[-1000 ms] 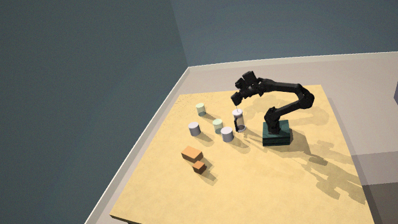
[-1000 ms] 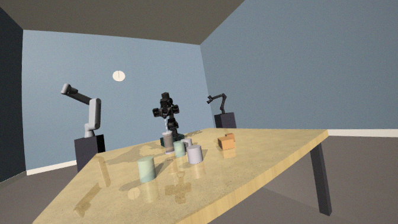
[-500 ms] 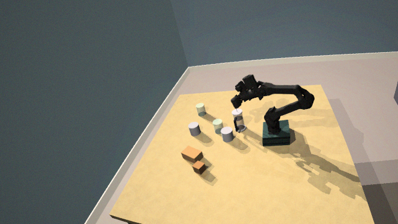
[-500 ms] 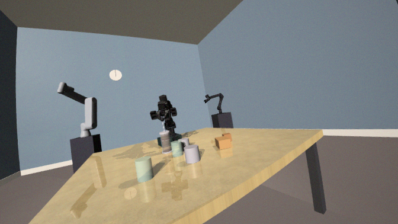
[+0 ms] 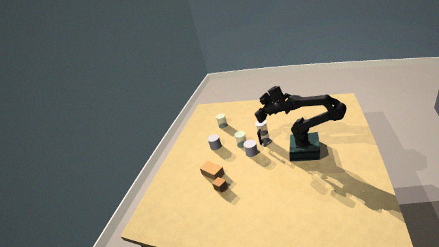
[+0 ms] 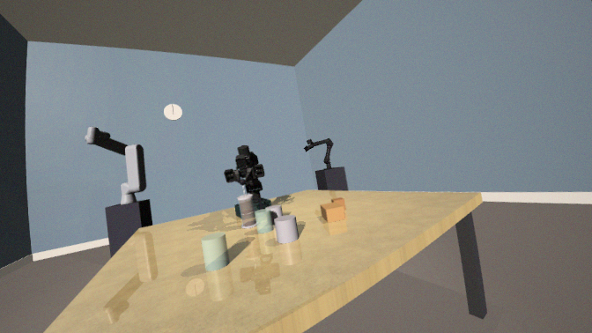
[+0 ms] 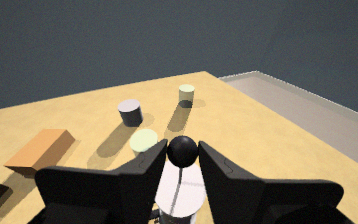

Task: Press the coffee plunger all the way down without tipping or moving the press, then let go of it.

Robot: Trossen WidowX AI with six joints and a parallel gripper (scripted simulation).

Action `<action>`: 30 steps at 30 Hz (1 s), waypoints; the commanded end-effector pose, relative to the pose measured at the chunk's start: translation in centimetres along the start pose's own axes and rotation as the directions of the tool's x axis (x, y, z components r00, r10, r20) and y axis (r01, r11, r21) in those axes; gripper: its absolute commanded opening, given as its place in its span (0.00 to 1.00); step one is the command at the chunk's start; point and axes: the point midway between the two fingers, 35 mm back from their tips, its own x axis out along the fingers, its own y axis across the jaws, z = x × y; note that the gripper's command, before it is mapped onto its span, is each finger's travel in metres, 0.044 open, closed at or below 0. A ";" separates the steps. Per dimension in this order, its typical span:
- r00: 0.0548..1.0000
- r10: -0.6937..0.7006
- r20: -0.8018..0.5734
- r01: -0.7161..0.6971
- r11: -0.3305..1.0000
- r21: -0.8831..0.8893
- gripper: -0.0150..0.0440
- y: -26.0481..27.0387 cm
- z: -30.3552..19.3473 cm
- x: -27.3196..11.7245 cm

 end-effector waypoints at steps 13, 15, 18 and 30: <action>0.997 0.000 -0.076 -0.001 1.000 -0.010 0.45 -0.1 -3.2 2.2; 0.997 0.000 -0.076 -0.001 1.000 -0.010 0.45 -0.1 -3.1 2.4; 0.997 0.000 -0.076 -0.001 1.000 -0.010 0.45 -0.1 -3.0 2.5; 0.997 0.000 -0.076 -0.001 1.000 -0.010 0.45 -0.1 -2.7 3.0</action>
